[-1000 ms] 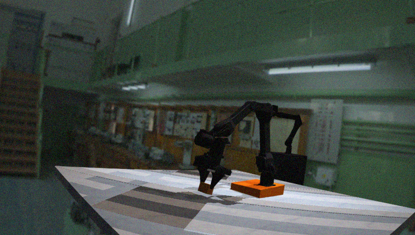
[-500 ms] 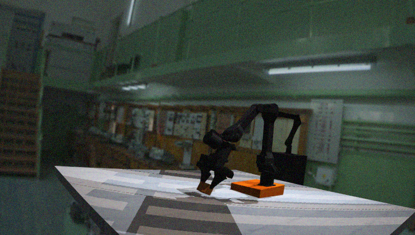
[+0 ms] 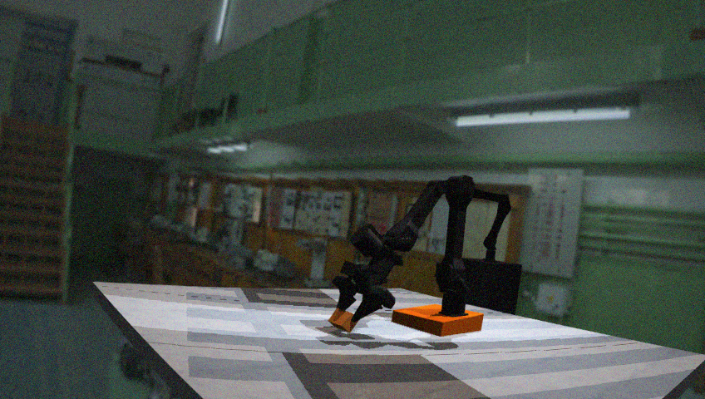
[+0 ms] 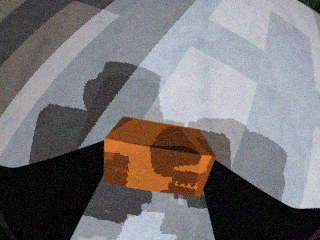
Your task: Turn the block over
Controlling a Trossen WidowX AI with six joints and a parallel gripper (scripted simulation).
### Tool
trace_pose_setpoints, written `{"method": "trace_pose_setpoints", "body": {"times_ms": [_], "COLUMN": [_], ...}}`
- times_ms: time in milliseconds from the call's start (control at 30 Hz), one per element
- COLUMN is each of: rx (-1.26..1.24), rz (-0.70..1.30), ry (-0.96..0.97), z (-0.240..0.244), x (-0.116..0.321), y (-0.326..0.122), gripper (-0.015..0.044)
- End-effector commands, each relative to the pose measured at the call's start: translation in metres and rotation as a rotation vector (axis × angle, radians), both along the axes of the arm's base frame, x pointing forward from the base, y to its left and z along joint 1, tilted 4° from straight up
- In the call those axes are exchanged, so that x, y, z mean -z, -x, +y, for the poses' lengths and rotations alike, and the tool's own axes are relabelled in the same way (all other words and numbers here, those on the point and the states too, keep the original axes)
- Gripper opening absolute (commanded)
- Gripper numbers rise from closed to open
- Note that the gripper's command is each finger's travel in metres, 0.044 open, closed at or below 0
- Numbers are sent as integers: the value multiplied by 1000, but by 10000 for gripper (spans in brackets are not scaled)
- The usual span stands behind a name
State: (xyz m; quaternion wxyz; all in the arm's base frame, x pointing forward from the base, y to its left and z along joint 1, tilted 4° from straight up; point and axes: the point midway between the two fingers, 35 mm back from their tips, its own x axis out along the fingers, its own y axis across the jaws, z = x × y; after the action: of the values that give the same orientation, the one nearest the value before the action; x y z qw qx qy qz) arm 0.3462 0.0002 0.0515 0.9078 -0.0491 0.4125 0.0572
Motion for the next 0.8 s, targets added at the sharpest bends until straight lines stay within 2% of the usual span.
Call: {"method": "trace_pose_setpoints", "body": {"times_ms": [0,767], "rx": [-1,-12], "rz": [-35,-336], "ry": [-13,-60], "z": [0,-1], "x": [12,36], "y": [-3,-4], "gripper": [0,0]}}
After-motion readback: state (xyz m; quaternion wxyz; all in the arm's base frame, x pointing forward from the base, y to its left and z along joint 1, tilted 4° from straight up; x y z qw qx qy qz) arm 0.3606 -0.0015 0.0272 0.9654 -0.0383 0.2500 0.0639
